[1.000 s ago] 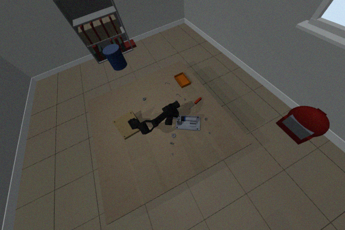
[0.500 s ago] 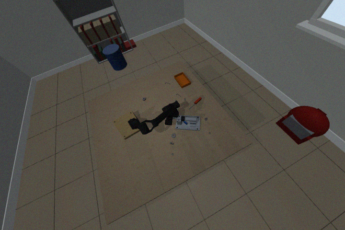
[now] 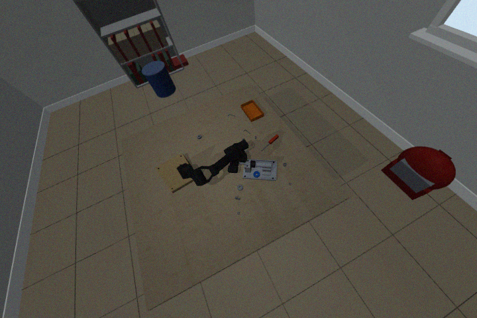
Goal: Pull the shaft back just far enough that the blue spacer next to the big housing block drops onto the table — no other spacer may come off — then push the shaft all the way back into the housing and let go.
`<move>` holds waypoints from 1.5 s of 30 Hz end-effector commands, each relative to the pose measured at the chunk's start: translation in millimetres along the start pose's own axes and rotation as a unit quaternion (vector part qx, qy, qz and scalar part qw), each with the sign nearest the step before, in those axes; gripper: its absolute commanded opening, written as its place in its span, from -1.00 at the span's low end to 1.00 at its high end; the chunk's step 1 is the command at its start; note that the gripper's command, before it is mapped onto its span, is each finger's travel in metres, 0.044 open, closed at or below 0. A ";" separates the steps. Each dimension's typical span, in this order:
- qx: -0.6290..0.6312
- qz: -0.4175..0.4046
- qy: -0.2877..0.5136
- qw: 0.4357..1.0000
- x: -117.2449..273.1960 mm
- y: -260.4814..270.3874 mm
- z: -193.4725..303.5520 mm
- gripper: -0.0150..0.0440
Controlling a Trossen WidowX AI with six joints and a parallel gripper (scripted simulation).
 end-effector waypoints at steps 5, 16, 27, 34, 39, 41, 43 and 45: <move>-0.002 0.001 0.000 1.000 0.0 -0.1 -0.6 -0.49; -0.002 0.001 0.000 1.000 0.2 -1.2 -4.4 -0.49; -0.002 0.001 0.000 1.000 0.7 -2.1 -8.4 -0.49; -0.002 0.001 0.000 1.000 0.8 -2.7 -10.8 -0.49; -0.002 0.001 0.000 1.000 0.8 -3.1 -12.6 -0.49; -0.002 0.001 0.000 1.000 0.8 -3.3 -13.3 -0.49; -0.002 0.001 0.000 1.000 0.8 -3.4 -14.0 -0.49; -0.002 0.001 0.000 1.000 0.8 -3.6 -14.8 -0.49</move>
Point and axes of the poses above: the point midway between the two fingers, 35 mm back from their tips, its own x axis back along the fingers, its own y axis across the jaws, z = x × y, the point moved 3 cm from there along x, back along the fingers, and after that the axes turned 13 degrees about x, right-handed, at the moved point
